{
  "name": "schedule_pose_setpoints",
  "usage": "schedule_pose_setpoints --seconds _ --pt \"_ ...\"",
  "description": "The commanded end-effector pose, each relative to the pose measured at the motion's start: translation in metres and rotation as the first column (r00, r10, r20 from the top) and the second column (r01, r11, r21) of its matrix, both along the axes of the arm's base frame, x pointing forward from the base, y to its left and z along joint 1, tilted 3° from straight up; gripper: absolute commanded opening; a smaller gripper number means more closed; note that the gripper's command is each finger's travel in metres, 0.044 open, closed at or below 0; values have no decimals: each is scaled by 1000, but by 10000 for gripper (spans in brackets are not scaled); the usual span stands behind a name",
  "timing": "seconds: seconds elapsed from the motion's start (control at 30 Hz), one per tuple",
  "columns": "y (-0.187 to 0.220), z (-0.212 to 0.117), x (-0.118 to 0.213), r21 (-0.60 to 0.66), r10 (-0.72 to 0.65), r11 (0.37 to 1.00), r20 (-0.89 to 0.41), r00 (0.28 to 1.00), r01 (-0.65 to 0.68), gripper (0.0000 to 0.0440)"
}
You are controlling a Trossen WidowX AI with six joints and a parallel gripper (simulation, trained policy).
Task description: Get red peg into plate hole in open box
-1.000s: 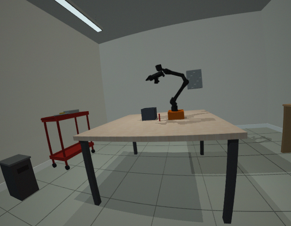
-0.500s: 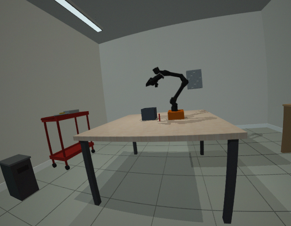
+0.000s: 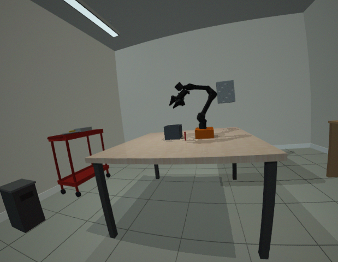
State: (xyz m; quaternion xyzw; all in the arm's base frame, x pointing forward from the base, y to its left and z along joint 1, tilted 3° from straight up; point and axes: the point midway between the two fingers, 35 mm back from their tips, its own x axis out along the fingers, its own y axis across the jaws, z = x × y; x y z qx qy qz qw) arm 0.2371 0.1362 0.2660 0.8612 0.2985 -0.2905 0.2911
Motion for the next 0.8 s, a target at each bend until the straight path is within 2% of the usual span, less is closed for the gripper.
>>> schedule_pose_setpoints --seconds 0.0,0.37,0.77 --pt "7 -17 -7 -47 63 997 -49 997 -66 416" --pt "23 -63 -33 -177 252 940 -220 942 -293 432" --pt "27 -112 -60 -254 389 819 -414 823 -515 434"
